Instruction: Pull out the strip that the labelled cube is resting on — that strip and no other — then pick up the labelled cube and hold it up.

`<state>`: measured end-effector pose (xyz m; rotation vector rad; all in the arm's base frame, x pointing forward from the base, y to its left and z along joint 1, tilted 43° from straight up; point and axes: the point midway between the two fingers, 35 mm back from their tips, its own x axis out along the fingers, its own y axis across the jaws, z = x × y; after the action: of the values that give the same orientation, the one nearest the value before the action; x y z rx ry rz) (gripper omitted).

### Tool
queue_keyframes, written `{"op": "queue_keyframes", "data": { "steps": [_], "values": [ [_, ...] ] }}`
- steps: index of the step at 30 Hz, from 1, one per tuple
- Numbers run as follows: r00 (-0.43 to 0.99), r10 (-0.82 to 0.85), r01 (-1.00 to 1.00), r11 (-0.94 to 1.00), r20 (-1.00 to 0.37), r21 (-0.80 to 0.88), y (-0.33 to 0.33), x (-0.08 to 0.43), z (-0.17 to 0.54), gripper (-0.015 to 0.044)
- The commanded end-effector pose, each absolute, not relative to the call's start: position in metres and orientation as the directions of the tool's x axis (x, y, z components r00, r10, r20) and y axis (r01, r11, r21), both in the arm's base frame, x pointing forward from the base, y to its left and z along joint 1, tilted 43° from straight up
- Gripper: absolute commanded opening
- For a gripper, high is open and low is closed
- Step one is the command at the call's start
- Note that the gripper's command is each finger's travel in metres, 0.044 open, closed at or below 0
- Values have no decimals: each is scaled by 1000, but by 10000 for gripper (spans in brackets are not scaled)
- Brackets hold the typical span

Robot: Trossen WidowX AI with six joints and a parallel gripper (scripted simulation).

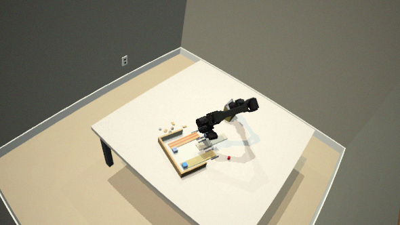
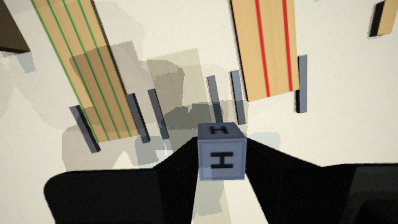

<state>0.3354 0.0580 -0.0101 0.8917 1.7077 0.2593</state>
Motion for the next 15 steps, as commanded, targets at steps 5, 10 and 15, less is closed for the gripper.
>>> {"op": "queue_keyframes", "data": {
  "steps": [5, 10, 15],
  "values": [
    [-80, 672, 429, 689, -736, 584, 53, 305, -12, 0],
    [-80, 672, 429, 690, -736, 583, 49, 300, -9, 0],
    [-80, 671, 429, 690, -737, 582, 28, 302, 13, 0]
  ]
}}
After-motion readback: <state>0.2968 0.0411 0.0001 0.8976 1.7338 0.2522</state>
